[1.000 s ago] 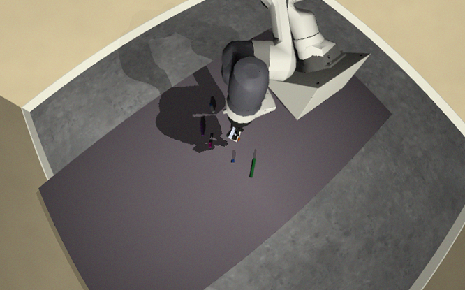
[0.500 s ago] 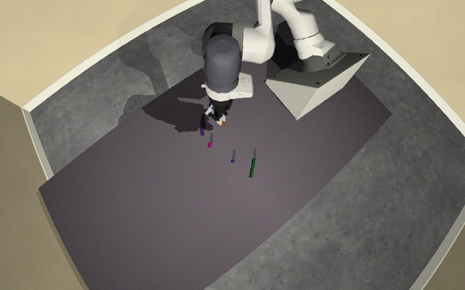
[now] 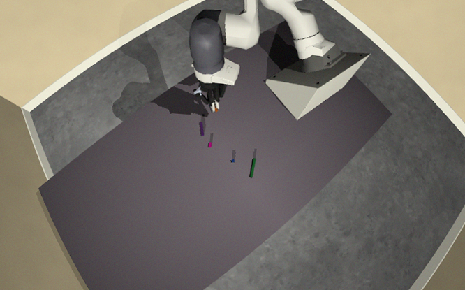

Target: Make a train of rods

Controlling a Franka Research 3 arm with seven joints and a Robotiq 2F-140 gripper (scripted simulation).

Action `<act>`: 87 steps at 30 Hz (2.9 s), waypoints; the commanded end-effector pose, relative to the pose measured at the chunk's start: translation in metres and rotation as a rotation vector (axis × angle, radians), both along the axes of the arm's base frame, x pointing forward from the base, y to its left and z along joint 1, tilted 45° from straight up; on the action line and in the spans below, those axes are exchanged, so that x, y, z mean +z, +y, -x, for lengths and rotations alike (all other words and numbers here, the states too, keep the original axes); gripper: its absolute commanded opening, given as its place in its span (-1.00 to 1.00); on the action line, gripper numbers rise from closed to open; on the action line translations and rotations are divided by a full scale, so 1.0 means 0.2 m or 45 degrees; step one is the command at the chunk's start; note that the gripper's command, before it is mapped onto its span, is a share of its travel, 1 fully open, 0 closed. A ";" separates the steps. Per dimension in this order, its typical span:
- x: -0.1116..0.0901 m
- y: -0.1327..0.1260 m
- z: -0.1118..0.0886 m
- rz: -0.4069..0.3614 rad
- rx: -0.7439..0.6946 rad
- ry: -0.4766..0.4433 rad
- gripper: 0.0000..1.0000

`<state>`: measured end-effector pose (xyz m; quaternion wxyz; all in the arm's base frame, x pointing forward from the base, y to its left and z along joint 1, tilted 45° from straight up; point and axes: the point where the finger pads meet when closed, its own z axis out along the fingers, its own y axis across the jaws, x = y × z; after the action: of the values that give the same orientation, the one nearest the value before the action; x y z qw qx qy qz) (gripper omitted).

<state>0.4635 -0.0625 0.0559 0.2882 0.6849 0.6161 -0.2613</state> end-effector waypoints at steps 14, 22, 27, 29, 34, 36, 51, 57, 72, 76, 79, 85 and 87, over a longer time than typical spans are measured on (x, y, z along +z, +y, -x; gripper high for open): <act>0.03 -0.04 0.01 -0.009 -0.110 -0.142 -0.94; -0.02 -0.08 0.01 -0.009 -0.110 -0.142 -0.94; -0.09 -0.15 0.01 -0.009 -0.110 -0.142 -0.94; -0.11 -0.17 0.01 -0.009 -0.110 -0.142 -0.94; -0.17 -0.23 0.01 -0.009 -0.110 -0.142 -0.94; -0.20 -0.26 0.01 -0.009 -0.110 -0.142 -0.94; -0.28 -0.35 0.01 -0.009 -0.110 -0.142 -0.94; -0.28 -0.35 0.01 -0.009 -0.110 -0.142 -0.94; -0.28 -0.35 0.01 -0.009 -0.110 -0.142 -0.94; -0.28 -0.35 0.01 -0.009 -0.110 -0.142 -0.94; -0.28 -0.35 0.01 -0.009 -0.110 -0.142 -0.94; -0.28 -0.35 0.01 -0.009 -0.110 -0.142 -0.94; -0.28 -0.35 0.01 -0.009 -0.110 -0.142 -0.94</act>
<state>0.4609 -0.1336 -0.0003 0.3071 0.7242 0.5709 -0.2352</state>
